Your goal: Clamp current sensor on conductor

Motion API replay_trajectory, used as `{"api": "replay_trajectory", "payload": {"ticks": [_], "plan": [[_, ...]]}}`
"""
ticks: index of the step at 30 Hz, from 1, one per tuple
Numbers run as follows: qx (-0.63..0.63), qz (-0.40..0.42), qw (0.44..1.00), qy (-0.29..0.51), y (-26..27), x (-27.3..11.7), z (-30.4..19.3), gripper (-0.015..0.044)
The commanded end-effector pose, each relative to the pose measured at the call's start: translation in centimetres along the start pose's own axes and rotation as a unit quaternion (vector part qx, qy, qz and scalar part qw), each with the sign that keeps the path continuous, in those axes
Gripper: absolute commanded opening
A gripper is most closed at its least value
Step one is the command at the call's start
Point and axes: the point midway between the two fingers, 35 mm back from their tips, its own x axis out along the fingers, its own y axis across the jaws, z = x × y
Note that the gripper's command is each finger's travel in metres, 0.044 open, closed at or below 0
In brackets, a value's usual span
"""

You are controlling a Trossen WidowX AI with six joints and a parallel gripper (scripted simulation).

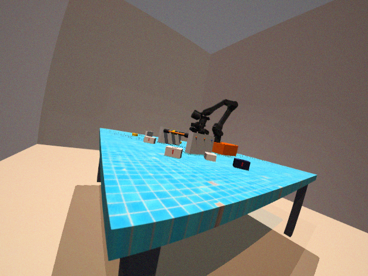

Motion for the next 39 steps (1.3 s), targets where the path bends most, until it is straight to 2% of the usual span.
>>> {"api": "replay_trajectory", "payload": {"ticks": [1,5,10,15,19,25,33,39], "plan": [[0.000,0.000,1.000,0.000,0.0,0.0,0.0,0.0315],[0.000,0.000,1.000,0.000,0.0,-0.2,0.0,0.0326],[-0.001,0.003,1.000,-0.001,0.1,-5.4,-0.2,0.0326],[0.006,0.003,1.000,0.001,0.1,-5.6,-0.2,0.0320],[0.161,0.001,0.987,0.026,0.0,-5.7,0.2,0.0320],[0.425,-0.024,0.903,0.068,0.0,-5.6,1.1,0.0320],[0.695,-0.087,0.708,0.092,0.0,-5.3,2.2,0.0320],[0.700,-0.089,0.703,0.092,0.0,-5.3,2.2,0.0320]]}}
